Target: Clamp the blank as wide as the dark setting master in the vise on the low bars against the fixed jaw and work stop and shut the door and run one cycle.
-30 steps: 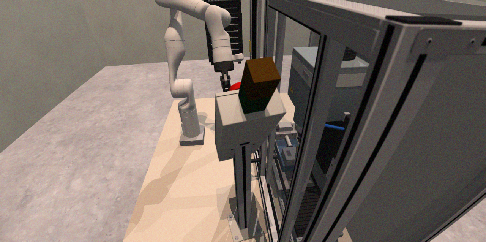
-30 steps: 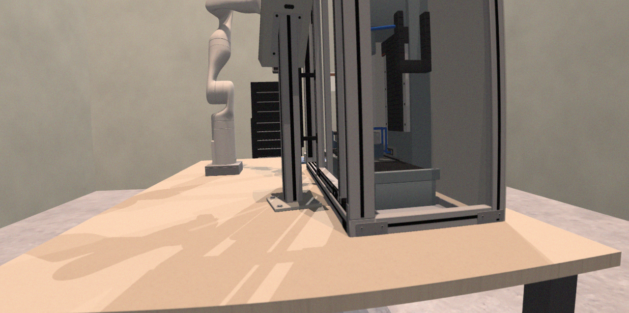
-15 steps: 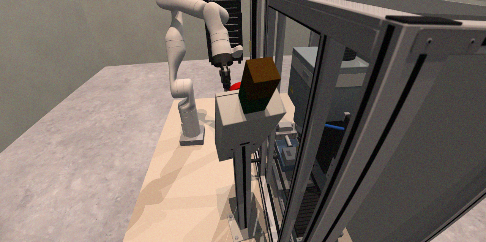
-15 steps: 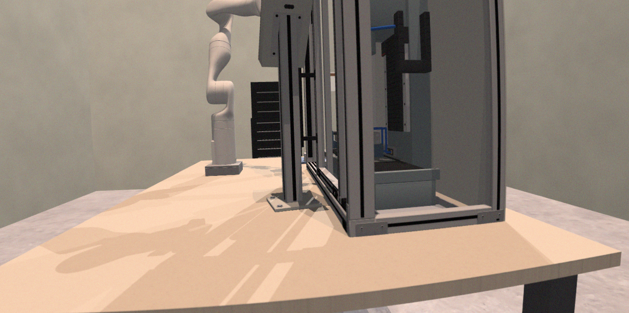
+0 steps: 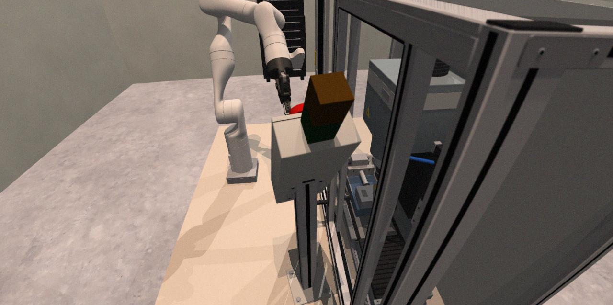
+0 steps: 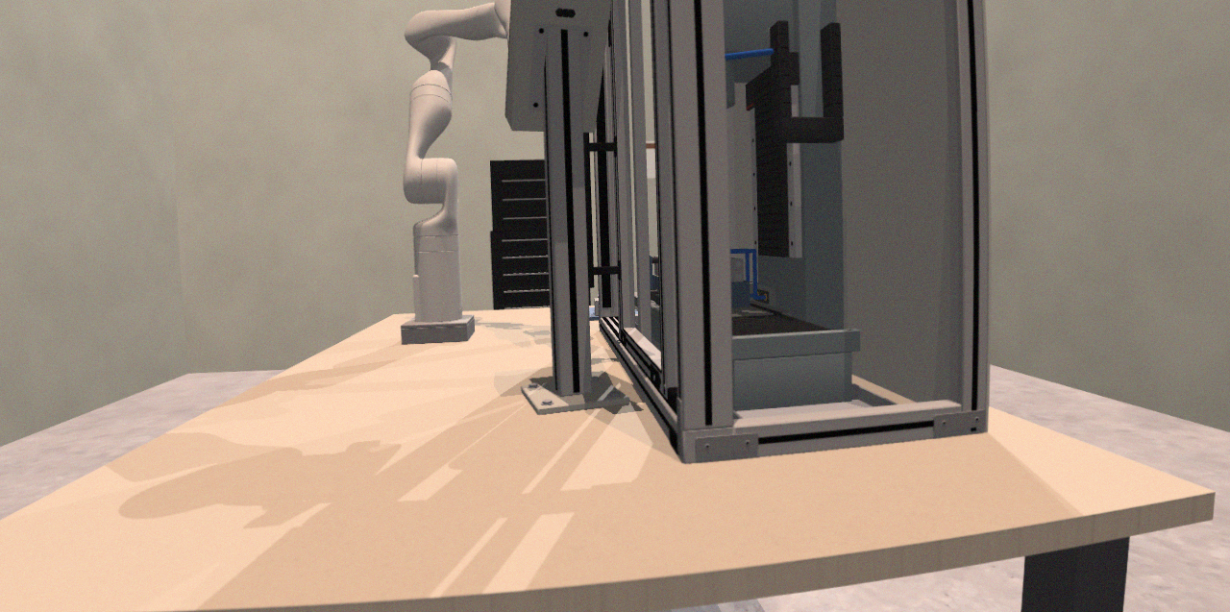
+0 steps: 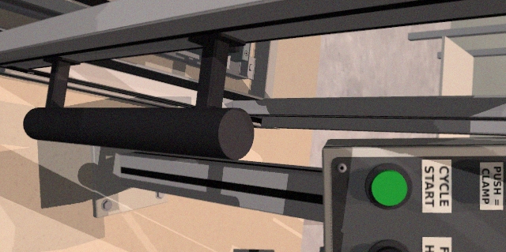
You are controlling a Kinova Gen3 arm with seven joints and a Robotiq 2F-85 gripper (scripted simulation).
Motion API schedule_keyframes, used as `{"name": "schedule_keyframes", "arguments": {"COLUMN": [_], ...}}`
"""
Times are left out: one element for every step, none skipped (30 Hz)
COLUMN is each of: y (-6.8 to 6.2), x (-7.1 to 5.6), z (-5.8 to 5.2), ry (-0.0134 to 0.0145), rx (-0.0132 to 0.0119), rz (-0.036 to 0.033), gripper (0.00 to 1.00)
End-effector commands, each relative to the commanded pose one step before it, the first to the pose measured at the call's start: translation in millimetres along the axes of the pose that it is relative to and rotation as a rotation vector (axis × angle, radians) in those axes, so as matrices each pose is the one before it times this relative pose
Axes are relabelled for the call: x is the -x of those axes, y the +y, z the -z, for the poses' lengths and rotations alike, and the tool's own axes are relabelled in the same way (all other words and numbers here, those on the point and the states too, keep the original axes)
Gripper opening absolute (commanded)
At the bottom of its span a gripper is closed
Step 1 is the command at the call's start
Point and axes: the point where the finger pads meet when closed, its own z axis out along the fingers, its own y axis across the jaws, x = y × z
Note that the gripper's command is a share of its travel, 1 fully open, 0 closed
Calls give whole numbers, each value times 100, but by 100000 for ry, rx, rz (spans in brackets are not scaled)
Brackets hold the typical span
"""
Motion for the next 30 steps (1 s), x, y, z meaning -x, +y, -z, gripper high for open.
{"name": "schedule_keyframes", "arguments": {"y": [1006, 971, 980, 987, 993, 0, 0, 0, 0, 0, 0, 0, 0, 0, 0, 0, 0, 760, 996, 996, 996, 996, 0, 0, 0, 0, 0, 0, 0, 0], "x": [-43, -18, -10, -1, 7, 0, 0, 0, 0, 0, 0, 0, 0, 0, 0, 0, 0, -84, 29, 29, 29, 28, 0, 0, 0, 0, 0, 0, 0, 0], "z": [296, 240, 201, 160, 120, 0, 0, 0, 0, 0, 0, 0, 0, 0, 0, 0, 0, 58, 89, 87, 84, 82, 0, 0, 0, 0, 0, 0, 0, 0], "ry": [737, 680, 680, 680, 680, 0, 0, 0, 0, 0, 0, 0, 0, 0, 0, 0, 0, 52, -12, -12, -12, -12, 0, 0, 0, 0, 0, 0, 0, 0], "rx": [4157, 4072, 4072, 4072, 4072, 0, 0, 0, 0, 0, 0, 0, 0, 0, 0, 0, 0, -858, 214, 214, 214, 214, 0, 0, 0, 0, 0, 0, 0, 0], "rz": [957, 988, 988, 988, 988, 0, 0, 0, 0, 0, 0, 0, 0, 0, 0, 0, 0, 185, -45, -45, -45, -45, 0, 0, 0, 0, 0, 0, 0, 0], "gripper": [10, 10, 10, 10, 10, 10, 10, 10, 10, 10, 10, 10, 10, 10, 10, 10, 10, 10, 10, 10, 10, 10, 10, 10, 10, 10, 10, 10, 10, 10]}}
